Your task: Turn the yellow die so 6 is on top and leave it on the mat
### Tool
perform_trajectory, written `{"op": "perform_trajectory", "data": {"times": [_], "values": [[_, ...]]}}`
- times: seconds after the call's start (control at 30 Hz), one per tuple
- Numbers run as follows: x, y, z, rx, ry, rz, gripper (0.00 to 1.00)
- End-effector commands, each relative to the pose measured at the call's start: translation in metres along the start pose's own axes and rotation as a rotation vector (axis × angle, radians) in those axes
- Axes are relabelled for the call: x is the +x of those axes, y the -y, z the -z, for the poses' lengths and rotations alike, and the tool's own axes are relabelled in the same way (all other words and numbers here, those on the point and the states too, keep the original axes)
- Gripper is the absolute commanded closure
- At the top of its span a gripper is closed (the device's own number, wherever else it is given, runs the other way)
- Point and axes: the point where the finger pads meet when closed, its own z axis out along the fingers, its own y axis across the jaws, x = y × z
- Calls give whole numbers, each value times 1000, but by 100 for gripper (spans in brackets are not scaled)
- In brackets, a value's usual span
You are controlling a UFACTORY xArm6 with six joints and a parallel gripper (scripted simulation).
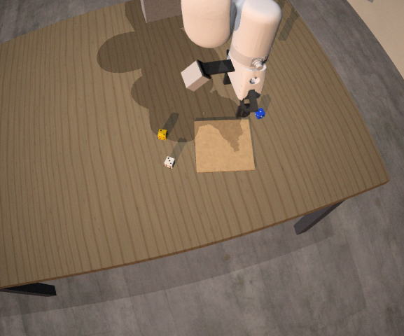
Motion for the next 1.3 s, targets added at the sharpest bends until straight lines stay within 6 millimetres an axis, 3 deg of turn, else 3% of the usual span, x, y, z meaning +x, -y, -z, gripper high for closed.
{"op": "perform_trajectory", "data": {"times": [0.0, 0.23, 0.33, 0.63, 0.67, 0.97, 1.03, 1.27], "values": [[14, 3, -11, -4, -3, -10, 0], [14, 3, -11, -4, -3, -10, 0], [37, 3, -20, -23, -10, -36, 0], [37, 3, -20, -23, -10, -36, 0], [49, 2, -23, -33, -11, -54, 0], [49, 2, -23, -33, -11, -54, 0], [73, -1, -28, -51, -5, -101, 0], [73, -1, -28, -51, -5, -101, 0]]}}
